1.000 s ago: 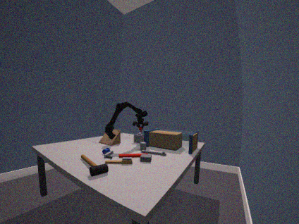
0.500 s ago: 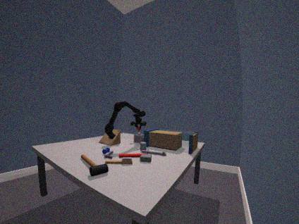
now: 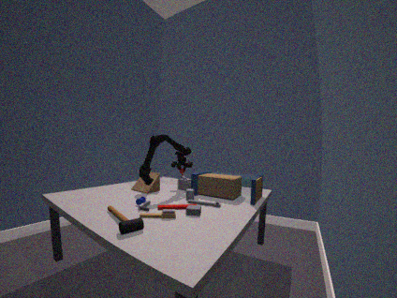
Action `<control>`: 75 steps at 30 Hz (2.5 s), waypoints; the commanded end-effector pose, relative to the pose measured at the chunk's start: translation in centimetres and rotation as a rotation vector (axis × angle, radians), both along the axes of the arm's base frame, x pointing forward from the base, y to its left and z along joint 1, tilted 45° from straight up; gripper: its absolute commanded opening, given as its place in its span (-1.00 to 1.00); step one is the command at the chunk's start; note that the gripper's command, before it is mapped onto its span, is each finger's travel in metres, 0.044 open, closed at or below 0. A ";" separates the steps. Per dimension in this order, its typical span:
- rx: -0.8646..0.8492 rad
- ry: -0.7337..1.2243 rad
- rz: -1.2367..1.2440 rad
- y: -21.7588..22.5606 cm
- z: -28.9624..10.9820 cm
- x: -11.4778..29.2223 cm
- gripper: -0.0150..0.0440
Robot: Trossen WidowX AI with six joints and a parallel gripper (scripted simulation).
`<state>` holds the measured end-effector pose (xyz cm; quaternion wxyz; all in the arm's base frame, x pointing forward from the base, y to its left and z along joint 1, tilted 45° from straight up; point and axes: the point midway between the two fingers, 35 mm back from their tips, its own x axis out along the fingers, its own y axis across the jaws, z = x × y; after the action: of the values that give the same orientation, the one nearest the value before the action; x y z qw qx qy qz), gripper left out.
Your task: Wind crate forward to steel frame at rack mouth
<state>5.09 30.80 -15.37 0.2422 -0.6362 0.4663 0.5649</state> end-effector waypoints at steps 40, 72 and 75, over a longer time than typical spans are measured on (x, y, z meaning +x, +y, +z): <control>-0.010 0.018 0.001 -3.4 2.7 -1.5 -0.14; -0.009 0.016 0.002 1.0 7.5 -2.4 1.00; -0.009 0.016 0.002 1.2 9.0 -2.7 1.00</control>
<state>2.68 31.38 -7.86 0.2295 -0.6362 0.4731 0.5646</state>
